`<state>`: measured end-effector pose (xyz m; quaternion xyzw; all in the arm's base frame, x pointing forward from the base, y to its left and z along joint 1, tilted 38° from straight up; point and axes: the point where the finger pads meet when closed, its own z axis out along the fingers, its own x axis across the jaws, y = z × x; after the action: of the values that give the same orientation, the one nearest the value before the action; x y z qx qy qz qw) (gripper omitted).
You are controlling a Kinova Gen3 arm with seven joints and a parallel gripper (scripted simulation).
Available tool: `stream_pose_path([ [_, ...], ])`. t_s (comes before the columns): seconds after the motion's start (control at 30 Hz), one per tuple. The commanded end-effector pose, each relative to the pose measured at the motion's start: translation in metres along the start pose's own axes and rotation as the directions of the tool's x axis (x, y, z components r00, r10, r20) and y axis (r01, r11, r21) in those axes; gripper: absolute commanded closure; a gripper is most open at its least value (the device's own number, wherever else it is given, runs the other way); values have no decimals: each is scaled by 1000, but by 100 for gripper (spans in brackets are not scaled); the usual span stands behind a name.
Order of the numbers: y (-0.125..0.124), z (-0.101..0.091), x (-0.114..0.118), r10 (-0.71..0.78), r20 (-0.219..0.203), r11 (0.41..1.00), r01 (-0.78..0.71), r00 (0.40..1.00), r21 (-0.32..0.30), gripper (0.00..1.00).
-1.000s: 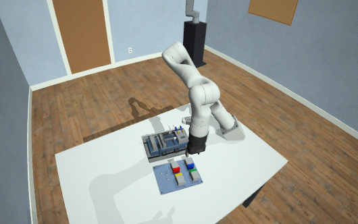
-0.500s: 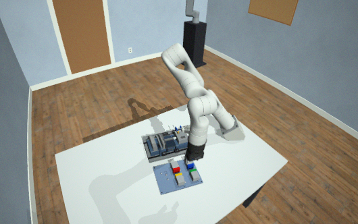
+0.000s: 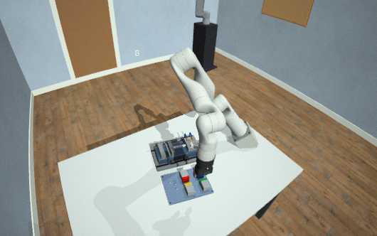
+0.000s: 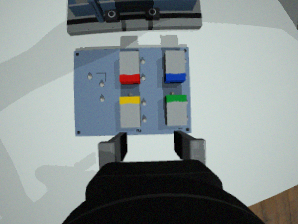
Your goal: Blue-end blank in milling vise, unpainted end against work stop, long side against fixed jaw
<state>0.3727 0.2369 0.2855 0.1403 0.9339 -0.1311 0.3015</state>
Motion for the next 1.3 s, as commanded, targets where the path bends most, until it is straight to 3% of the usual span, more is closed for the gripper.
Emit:
stream_pose_path([
  [0.0,0,0,0,0,0,1000,0,1000,-1,0],
  [1.27,-2,-6,0,0,-1,1000,0,1000,9,0],
])
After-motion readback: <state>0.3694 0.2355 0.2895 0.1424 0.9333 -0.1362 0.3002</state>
